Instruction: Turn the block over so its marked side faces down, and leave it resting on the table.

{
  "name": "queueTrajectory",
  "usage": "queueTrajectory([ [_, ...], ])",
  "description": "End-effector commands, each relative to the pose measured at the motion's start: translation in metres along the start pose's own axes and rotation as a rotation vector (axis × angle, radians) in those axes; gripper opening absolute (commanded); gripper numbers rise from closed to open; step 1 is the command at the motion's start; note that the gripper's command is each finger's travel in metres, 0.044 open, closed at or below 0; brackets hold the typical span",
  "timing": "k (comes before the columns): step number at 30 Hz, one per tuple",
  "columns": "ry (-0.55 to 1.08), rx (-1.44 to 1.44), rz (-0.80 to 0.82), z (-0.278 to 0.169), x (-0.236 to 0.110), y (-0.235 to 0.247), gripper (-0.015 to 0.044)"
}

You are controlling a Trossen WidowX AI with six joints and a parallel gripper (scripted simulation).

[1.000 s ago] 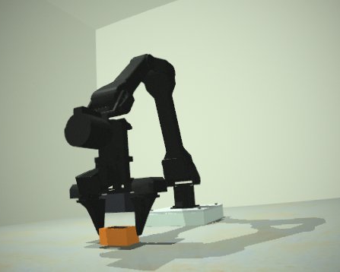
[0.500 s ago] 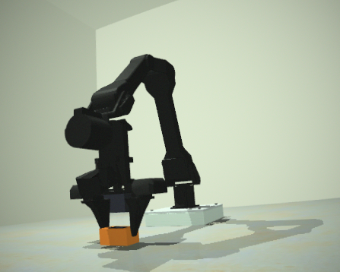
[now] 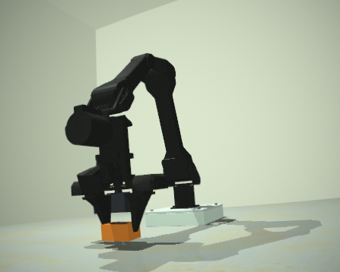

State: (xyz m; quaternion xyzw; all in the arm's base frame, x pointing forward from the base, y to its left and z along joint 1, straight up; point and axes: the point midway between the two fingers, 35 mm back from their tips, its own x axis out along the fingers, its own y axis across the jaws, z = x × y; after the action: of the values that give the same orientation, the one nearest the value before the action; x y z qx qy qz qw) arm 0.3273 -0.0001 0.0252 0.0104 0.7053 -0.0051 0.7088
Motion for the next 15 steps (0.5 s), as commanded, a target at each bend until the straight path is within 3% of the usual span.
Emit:
queueTrajectory([
  [1,-0.023,0.002,-0.002,0.0041,-0.0211,-0.0003,0.0000],
  [15,-0.177,0.001,-0.003,0.0060,-0.0151,-0.0002,0.0000],
])
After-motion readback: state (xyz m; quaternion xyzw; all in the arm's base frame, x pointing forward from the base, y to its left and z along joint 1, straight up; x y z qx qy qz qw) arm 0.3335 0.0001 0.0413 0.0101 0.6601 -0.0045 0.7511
